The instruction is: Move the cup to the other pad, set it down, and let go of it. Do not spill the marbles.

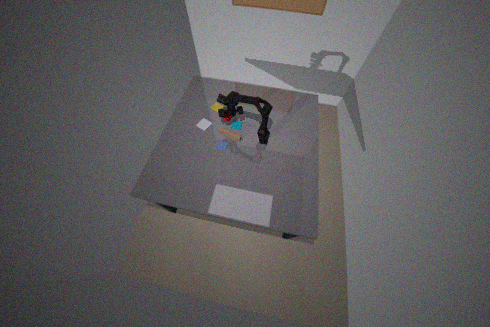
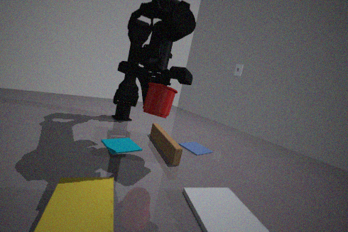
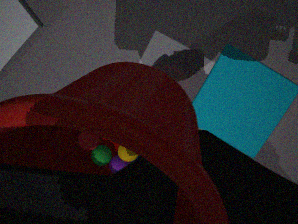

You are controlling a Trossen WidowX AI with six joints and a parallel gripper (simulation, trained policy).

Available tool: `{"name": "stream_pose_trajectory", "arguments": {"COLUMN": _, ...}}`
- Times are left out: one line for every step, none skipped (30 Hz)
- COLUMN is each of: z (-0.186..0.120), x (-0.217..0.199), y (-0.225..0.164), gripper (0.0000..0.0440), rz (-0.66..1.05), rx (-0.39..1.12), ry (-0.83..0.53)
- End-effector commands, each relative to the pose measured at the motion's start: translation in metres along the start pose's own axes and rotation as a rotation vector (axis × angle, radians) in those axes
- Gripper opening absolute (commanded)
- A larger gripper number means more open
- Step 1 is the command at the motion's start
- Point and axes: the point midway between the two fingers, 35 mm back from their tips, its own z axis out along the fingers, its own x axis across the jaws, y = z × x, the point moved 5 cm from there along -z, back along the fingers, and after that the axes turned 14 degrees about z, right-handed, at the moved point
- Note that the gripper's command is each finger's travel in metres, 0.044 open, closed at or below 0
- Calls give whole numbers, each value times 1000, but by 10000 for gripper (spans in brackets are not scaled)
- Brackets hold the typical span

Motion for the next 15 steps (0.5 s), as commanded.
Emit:
{"name": "stream_pose_trajectory", "arguments": {"z": 6, "x": -6, "y": 5, "gripper": 0, "rz": 13, "rx": -7, "ry": -6}}
{"name": "stream_pose_trajectory", "arguments": {"z": 8, "x": -8, "y": 6, "gripper": 0, "rz": 18, "rx": -8, "ry": -7}}
{"name": "stream_pose_trajectory", "arguments": {"z": 9, "x": -9, "y": 8, "gripper": 0, "rz": 23, "rx": -9, "ry": -7}}
{"name": "stream_pose_trajectory", "arguments": {"z": 11, "x": -11, "y": 9, "gripper": 0, "rz": 27, "rx": -10, "ry": -8}}
{"name": "stream_pose_trajectory", "arguments": {"z": 13, "x": -12, "y": 10, "gripper": 0, "rz": 32, "rx": -12, "ry": -8}}
{"name": "stream_pose_trajectory", "arguments": {"z": 14, "x": -14, "y": 11, "gripper": 0, "rz": 36, "rx": -13, "ry": -9}}
{"name": "stream_pose_trajectory", "arguments": {"z": 16, "x": -16, "y": 12, "gripper": 0, "rz": 41, "rx": -13, "ry": -9}}
{"name": "stream_pose_trajectory", "arguments": {"z": 18, "x": -17, "y": 13, "gripper": 0, "rz": 45, "rx": -14, "ry": -10}}
{"name": "stream_pose_trajectory", "arguments": {"z": 20, "x": -19, "y": 13, "gripper": 0, "rz": 49, "rx": -15, "ry": -11}}
{"name": "stream_pose_trajectory", "arguments": {"z": 22, "x": -20, "y": 14, "gripper": 0, "rz": 52, "rx": -16, "ry": -11}}
{"name": "stream_pose_trajectory", "arguments": {"z": 24, "x": -22, "y": 14, "gripper": 0, "rz": 56, "rx": -16, "ry": -12}}
{"name": "stream_pose_trajectory", "arguments": {"z": 27, "x": -23, "y": 15, "gripper": 0, "rz": 59, "rx": -17, "ry": -13}}
{"name": "stream_pose_trajectory", "arguments": {"z": 29, "x": -25, "y": 15, "gripper": 0, "rz": 63, "rx": -17, "ry": -14}}
{"name": "stream_pose_trajectory", "arguments": {"z": 31, "x": -27, "y": 15, "gripper": 0, "rz": 66, "rx": -17, "ry": -14}}
{"name": "stream_pose_trajectory", "arguments": {"z": 33, "x": -28, "y": 15, "gripper": 0, "rz": 69, "rx": -17, "ry": -15}}
